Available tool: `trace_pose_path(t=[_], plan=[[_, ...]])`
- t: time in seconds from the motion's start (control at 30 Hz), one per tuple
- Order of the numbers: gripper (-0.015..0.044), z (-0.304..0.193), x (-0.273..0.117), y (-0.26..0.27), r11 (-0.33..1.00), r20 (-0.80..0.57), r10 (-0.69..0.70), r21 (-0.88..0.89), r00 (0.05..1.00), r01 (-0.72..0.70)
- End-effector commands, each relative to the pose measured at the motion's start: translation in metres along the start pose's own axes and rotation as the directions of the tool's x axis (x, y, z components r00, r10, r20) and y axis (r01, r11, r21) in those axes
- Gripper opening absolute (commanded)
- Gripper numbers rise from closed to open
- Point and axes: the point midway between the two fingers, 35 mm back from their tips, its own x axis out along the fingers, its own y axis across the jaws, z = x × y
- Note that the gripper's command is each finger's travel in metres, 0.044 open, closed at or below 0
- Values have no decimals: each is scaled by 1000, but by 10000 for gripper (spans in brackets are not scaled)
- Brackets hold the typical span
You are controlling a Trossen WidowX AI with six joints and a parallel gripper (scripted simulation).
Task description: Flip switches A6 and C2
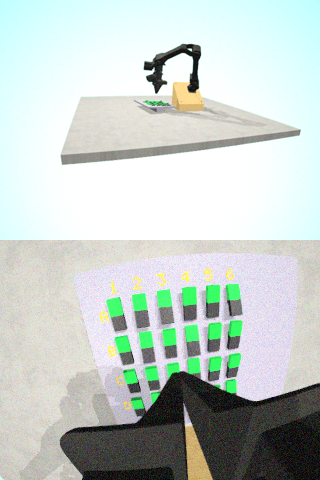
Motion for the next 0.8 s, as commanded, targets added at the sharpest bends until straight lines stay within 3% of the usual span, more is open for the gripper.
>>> trace_pose_path(t=[0.0,0.13,0.27,0.77], plan=[[0,-25,3,22,1000,2,3,4,1000,-3],[0,-26,6,23,1000,0,3,4,1000,-3],[0,-25,38,24,1000,-24,4,4,1000,-4],[0,-25,51,24,1000,-24,5,4,1000,-5]])
